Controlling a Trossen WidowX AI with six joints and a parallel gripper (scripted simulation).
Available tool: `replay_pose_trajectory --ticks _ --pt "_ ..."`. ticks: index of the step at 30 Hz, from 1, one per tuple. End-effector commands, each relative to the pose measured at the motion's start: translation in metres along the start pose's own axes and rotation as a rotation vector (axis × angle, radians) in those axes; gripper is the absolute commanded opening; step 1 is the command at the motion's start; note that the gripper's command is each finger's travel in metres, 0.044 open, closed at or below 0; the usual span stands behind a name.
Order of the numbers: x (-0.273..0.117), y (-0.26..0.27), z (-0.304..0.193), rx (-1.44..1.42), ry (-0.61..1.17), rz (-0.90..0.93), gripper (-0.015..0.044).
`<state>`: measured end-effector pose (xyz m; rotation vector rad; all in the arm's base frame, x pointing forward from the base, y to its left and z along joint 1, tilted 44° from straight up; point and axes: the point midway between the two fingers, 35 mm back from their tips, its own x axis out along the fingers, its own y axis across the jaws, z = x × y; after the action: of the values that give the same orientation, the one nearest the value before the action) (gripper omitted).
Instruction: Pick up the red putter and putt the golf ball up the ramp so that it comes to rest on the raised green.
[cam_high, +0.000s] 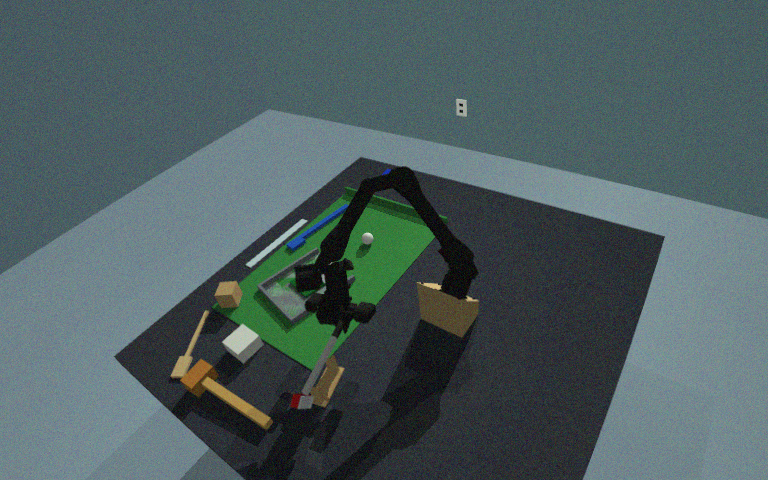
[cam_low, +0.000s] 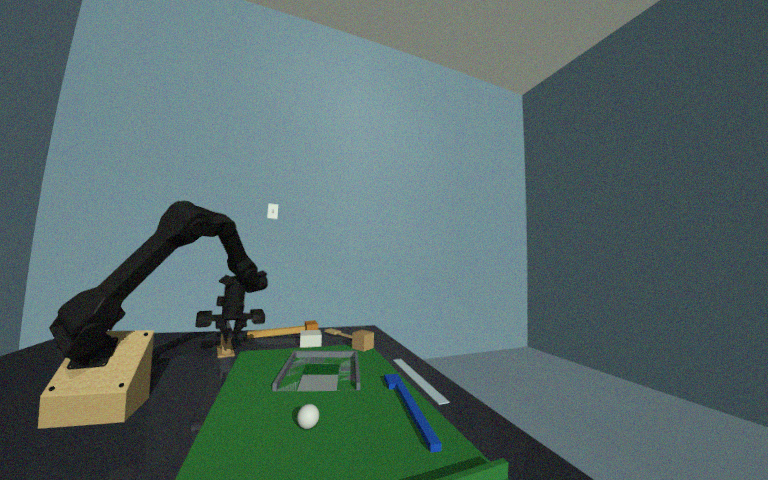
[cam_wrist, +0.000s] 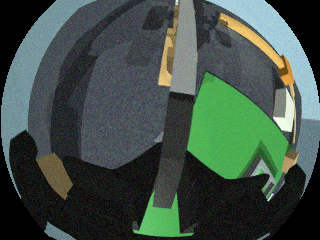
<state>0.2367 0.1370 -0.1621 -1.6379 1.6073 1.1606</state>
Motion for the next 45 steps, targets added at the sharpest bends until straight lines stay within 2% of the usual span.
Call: replay_pose_trajectory --ticks 1,4,10,28,45 --pt "-0.040 -0.002 0.012 0.006 -0.021 -0.018 0.0000" --pt "-0.059 0.001 0.016 0.005 -0.021 -0.017 0.0000" --pt "-0.058 -0.004 0.007 0.043 -0.016 -0.029 0.0000" --pt "-0.109 -0.019 -0.103 0.613 0.000 -0.077 0.0000" --pt "-0.142 0.004 -0.213 1.156 0.040 -0.136 0.0000"
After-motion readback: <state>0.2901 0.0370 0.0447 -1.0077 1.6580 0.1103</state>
